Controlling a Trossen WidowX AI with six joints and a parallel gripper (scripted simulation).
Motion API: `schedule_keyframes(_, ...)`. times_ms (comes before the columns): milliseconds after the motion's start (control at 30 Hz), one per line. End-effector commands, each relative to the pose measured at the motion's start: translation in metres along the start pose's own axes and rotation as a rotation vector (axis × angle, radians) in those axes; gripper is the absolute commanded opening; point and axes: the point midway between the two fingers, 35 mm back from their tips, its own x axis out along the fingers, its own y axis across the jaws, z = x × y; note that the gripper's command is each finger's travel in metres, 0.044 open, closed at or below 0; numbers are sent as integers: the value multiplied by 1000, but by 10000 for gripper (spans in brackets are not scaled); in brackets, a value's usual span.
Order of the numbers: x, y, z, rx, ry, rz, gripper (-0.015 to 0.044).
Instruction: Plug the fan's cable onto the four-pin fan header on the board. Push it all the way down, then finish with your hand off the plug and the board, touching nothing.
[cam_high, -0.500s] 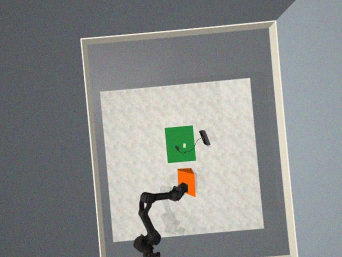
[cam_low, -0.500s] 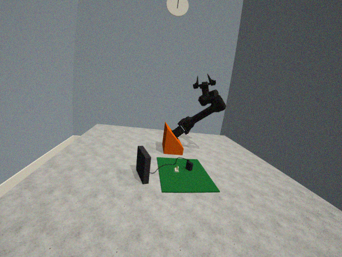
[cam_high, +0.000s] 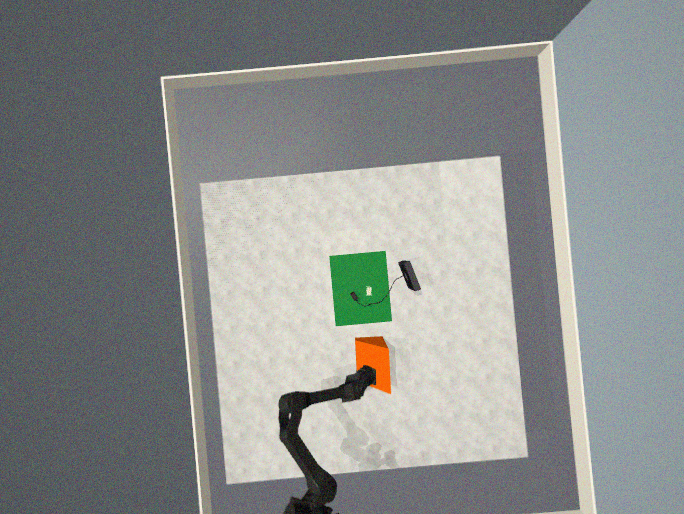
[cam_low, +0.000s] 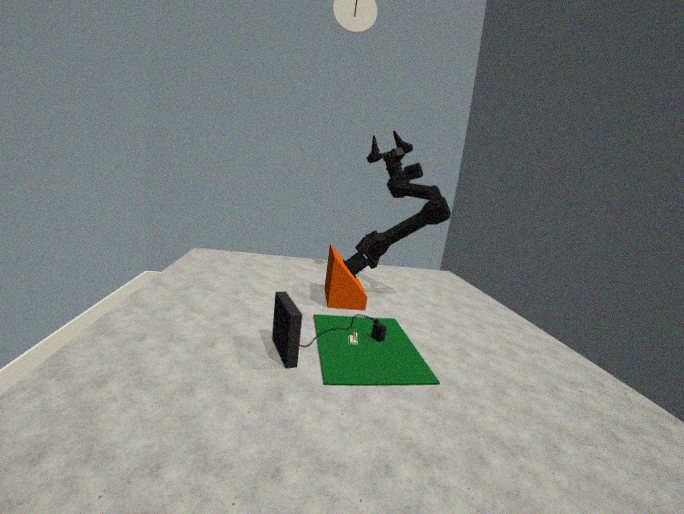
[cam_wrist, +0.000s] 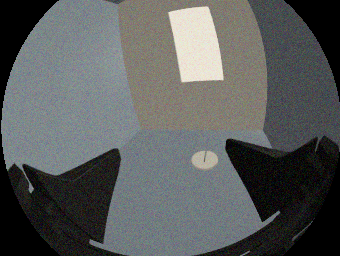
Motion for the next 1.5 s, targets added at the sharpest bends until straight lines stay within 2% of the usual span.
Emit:
schedule_keyframes(0, 33, 33, 25, 175, -84, 86, 440)
schedule_keyframes(367, 96, 132, 108, 483, -233, 379, 440)
schedule_keyframes(533, 107, 174, 150, 579, -282, 533, 440)
schedule_keyframes(767, 104, 236, 248, 668, -404, 802, 440)
schedule_keyframes(933, 83, 271, 309, 708, -466, 998, 440)
schedule_keyframes(1100, 40, 307, 379, 743, -516, 1262, 440)
schedule_keyframes(1233, 10, 323, 412, 731, -540, 1412, 440)
schedule_keyframes(1467, -88, 348, 481, 597, -601, 1814, 440)
